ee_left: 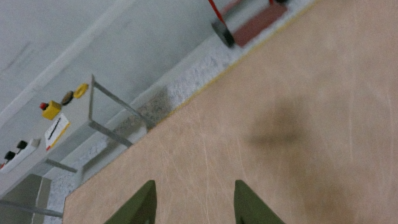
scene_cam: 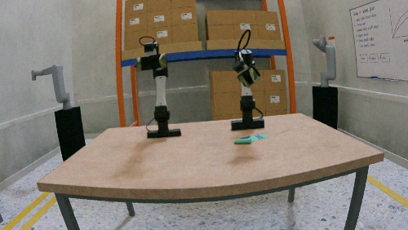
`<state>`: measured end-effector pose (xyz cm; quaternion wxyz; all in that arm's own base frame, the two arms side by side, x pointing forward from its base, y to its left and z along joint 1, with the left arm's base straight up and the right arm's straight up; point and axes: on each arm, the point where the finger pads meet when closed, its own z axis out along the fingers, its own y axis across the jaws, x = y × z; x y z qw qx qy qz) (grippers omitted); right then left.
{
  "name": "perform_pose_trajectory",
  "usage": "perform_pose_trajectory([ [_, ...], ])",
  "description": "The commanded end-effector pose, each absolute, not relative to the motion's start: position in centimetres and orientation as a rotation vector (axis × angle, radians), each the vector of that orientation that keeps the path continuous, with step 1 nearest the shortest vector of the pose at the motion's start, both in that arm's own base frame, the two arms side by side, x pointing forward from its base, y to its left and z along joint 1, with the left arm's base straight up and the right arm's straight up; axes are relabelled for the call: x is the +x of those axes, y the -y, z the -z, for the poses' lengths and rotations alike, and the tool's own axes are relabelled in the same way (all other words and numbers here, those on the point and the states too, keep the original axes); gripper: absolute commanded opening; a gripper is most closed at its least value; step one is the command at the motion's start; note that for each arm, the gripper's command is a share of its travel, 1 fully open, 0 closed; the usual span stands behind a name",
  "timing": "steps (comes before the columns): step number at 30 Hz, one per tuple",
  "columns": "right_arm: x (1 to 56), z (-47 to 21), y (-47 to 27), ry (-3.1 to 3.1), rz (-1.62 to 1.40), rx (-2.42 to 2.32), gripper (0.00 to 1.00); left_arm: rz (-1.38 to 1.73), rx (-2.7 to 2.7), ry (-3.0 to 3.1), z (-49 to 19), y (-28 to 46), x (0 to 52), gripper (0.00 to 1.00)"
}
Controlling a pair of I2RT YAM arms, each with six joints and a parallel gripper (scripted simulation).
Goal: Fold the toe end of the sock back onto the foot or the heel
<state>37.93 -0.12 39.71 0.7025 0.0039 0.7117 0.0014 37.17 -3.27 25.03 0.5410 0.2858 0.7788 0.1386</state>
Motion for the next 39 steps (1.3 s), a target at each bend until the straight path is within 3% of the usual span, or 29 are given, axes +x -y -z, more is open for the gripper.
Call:
perform_pose_trajectory([
  [1,37.2,-44.0,-0.2,-1.462,-0.006,-0.007,1.00,-0.292,0.491,-1.749,-29.9,3.1,38.7,0.38],
  [21,37.0,-44.8,0.1,-1.443,0.010,-0.009,1.00,0.008,-0.038,-1.458,-43.7,-0.2,37.2,0.38],
  [39,37.1,-44.8,0.6,-1.444,0.026,0.010,1.00,0.000,0.002,-1.483,-43.7,-0.1,36.9,0.38],
])
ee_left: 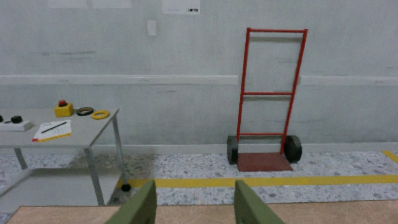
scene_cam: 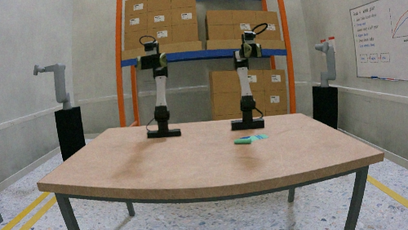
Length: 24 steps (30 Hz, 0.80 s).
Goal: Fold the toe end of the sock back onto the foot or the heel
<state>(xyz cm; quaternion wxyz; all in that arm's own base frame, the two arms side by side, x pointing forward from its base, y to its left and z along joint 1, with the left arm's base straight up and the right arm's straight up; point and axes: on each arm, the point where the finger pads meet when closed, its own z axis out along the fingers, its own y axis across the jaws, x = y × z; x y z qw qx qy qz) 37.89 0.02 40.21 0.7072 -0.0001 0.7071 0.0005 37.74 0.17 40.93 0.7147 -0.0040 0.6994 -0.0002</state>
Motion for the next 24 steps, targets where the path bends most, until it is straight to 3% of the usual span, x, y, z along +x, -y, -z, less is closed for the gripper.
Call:
perform_pose_trajectory([
  [1,37.1,-44.8,0.6,-1.445,0.028,0.011,1.00,-0.004,-0.001,-1.511,-43.1,-0.3,36.7,0.38],
  [7,37.1,-44.7,0.7,-1.446,0.031,0.013,1.00,-0.004,0.000,-1.589,-39.8,-0.4,37.1,0.38],
  [24,37.1,-44.7,0.6,-1.447,0.029,0.012,1.00,-0.006,0.001,-1.577,-40.3,-0.4,37.2,0.38],
])
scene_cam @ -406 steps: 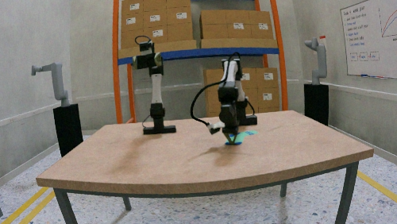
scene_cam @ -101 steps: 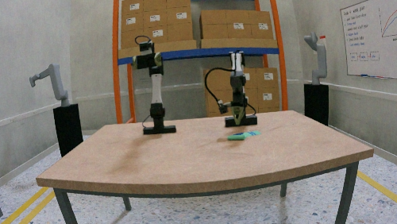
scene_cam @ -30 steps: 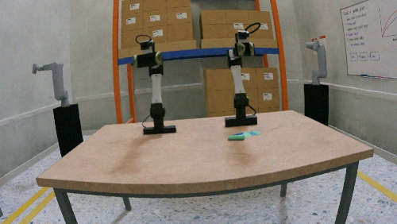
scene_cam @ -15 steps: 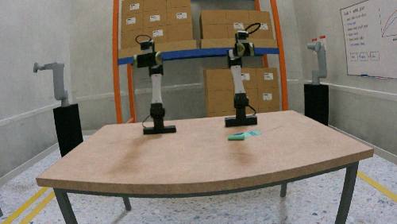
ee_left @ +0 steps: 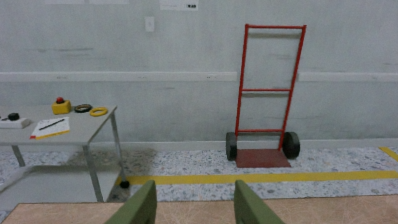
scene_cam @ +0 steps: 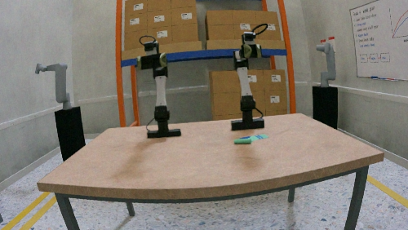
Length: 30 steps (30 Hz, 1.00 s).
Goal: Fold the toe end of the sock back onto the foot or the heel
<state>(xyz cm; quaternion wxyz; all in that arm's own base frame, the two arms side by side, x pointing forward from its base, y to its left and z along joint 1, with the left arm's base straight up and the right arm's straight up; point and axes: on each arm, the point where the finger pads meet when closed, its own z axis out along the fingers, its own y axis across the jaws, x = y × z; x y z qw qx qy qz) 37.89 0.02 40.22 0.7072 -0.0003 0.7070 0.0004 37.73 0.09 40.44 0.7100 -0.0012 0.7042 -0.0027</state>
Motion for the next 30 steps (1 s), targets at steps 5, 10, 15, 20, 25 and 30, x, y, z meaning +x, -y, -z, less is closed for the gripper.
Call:
perform_pose_trajectory([
  [5,37.2,-44.6,0.7,-1.448,0.031,0.014,1.00,-0.009,-0.003,-1.585,-39.9,-0.5,37.1,0.38],
  [10,37.2,-44.6,0.7,-1.449,0.032,0.015,1.00,-0.009,-0.003,-1.553,-41.6,-0.2,37.1,0.38],
  [15,37.2,-44.6,0.7,-1.449,0.032,0.015,1.00,-0.012,-0.006,-1.552,-41.7,-0.3,37.1,0.38],
  [20,37.2,-44.6,0.4,-1.450,0.025,0.009,1.00,-0.013,-0.007,-1.553,-41.7,-0.3,37.1,0.38],
  [25,37.2,-44.6,0.5,-1.451,0.027,0.010,1.00,-0.013,-0.008,-1.553,-41.7,-0.3,37.1,0.38],
  [30,37.3,-44.5,0.6,-1.451,0.029,0.013,1.00,-0.013,-0.008,-1.554,-41.7,-0.3,37.1,0.38],
])
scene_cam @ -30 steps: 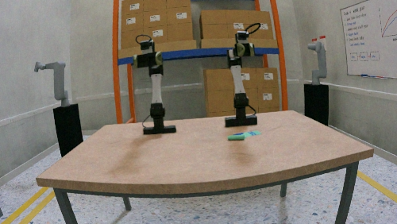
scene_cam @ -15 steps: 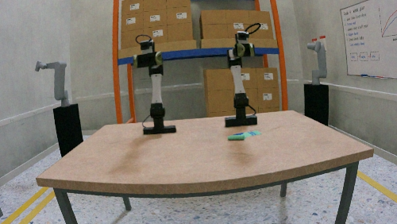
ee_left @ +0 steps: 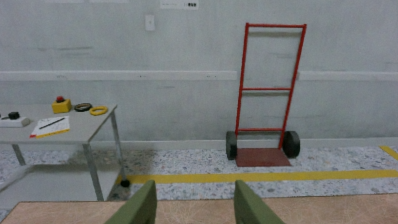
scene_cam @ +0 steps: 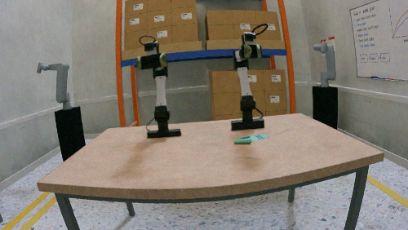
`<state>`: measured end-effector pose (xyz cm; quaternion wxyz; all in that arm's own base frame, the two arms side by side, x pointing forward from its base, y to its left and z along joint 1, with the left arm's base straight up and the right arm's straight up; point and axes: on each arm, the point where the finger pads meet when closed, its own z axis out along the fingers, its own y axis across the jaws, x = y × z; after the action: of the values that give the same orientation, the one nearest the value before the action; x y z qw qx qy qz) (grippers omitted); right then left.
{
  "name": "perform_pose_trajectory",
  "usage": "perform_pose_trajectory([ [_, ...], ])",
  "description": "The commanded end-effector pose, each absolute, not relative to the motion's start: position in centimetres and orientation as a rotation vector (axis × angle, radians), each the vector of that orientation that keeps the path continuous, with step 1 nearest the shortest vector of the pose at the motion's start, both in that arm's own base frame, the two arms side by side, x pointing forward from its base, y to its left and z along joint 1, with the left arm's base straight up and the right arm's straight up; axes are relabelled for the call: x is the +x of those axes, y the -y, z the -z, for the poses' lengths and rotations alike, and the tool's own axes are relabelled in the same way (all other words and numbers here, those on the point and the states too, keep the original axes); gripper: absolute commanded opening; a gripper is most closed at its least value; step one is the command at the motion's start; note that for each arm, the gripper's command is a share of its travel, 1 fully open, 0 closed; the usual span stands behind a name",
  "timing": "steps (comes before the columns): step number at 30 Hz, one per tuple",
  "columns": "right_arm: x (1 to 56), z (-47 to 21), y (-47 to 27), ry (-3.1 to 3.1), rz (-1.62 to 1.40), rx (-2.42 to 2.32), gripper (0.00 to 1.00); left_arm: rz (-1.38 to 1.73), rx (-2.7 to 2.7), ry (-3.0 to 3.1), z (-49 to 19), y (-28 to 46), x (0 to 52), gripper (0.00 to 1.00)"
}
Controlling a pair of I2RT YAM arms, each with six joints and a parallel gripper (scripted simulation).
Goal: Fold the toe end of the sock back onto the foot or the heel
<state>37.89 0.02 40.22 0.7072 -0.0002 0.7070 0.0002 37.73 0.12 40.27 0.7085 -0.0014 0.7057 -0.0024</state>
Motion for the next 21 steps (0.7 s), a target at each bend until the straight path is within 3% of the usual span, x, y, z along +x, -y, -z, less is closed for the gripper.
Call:
perform_pose_trajectory([
  [1,37.26,-44.53,0.59,-1.452,0.029,0.013,1.00,-0.013,-0.008,-1.554,-41.67,-0.35,37.13,0.38],
  [21,37.30,-44.47,0.78,-1.453,0.033,0.016,1.00,-0.013,-0.008,-1.555,-41.65,-0.34,37.18,0.38],
])
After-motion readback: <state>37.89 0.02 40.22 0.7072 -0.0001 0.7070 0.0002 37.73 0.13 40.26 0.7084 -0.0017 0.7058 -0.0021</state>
